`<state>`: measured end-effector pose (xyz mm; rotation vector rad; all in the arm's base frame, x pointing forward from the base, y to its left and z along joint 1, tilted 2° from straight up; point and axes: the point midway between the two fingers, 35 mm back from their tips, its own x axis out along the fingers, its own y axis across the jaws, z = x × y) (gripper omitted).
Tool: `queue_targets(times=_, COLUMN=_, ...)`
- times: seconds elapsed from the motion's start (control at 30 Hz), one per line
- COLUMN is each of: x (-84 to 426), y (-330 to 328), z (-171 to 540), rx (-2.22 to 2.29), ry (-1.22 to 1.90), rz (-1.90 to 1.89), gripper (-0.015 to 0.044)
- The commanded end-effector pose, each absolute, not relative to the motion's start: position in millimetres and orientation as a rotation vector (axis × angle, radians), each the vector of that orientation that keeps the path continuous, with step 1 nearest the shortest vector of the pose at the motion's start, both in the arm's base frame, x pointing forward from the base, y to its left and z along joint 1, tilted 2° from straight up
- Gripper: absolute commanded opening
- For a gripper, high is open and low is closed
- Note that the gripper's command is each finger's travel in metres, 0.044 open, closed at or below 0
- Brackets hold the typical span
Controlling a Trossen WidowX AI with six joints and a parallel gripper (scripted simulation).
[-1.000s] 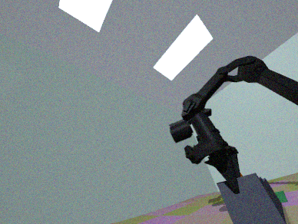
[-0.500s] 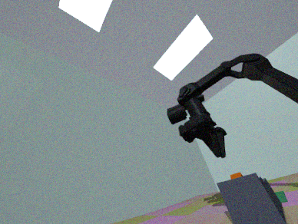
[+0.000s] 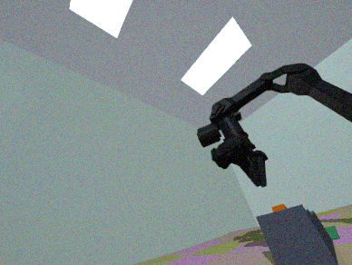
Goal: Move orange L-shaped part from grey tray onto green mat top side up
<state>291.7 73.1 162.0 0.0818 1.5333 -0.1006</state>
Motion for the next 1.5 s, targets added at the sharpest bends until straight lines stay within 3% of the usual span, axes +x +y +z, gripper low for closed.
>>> queue_targets(times=0.0, x=292, y=73, z=162, rx=0.083, ry=1.532, rz=-0.101, gripper=0.0180)
queue_targets(times=0.03, x=292, y=73, z=162, rx=0.083, ry=1.532, rz=-0.101, gripper=0.0180)
queue_targets(times=0.17, x=293, y=64, z=162, rx=0.223, ry=1.521, rz=-0.238, gripper=0.0280)
queue_targets(times=0.6, x=292, y=-6, z=166, rx=1.272, ry=1.122, rz=-1.269, gripper=0.0280)
queue_targets(times=1.47, x=294, y=-8, z=124, rx=1.286, ry=1.112, rz=-1.282, gripper=0.0280)
